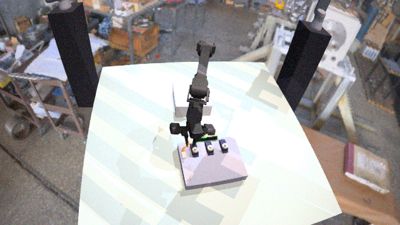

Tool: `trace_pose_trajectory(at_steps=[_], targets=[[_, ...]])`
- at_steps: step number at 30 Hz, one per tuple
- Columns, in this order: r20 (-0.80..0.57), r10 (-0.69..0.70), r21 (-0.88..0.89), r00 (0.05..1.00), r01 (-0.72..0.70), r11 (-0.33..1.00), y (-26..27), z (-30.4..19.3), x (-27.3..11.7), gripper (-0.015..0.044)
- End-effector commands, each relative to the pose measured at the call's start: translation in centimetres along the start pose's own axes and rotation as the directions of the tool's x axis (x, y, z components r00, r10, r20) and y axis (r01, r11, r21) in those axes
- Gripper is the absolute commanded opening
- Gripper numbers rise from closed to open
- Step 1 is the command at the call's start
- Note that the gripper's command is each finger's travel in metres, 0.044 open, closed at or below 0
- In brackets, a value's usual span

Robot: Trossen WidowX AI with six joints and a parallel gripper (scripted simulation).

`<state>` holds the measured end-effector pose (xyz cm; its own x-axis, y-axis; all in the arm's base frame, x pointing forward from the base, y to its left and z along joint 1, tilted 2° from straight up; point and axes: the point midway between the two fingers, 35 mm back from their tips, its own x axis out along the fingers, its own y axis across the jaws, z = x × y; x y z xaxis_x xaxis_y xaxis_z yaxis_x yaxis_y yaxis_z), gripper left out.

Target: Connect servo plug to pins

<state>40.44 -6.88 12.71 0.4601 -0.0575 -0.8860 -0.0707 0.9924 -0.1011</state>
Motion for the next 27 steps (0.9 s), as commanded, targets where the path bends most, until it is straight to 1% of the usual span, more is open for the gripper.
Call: trace_pose_trajectory(at_steps=[1,8,10,15,20,27], targets=[[-0.140,0.038,-0.013,0.989,-0.040,0.999,-0.6,-1.4,2.2,0.0115],[-0.353,0.106,-0.006,0.930,-0.115,0.993,-1.2,-4.3,5.3,0.0115],[-0.390,0.120,-0.002,0.913,-0.131,0.991,-1.3,-4.9,5.7,0.0115],[-0.395,0.121,-0.002,0.911,-0.133,0.991,-1.3,-5.0,5.9,0.0115],[-0.395,0.122,-0.002,0.911,-0.133,0.991,-1.0,-5.9,8.0,0.0115],[-0.395,0.122,-0.002,0.911,-0.133,0.991,-1.0,-6.0,8.2,0.0115]])
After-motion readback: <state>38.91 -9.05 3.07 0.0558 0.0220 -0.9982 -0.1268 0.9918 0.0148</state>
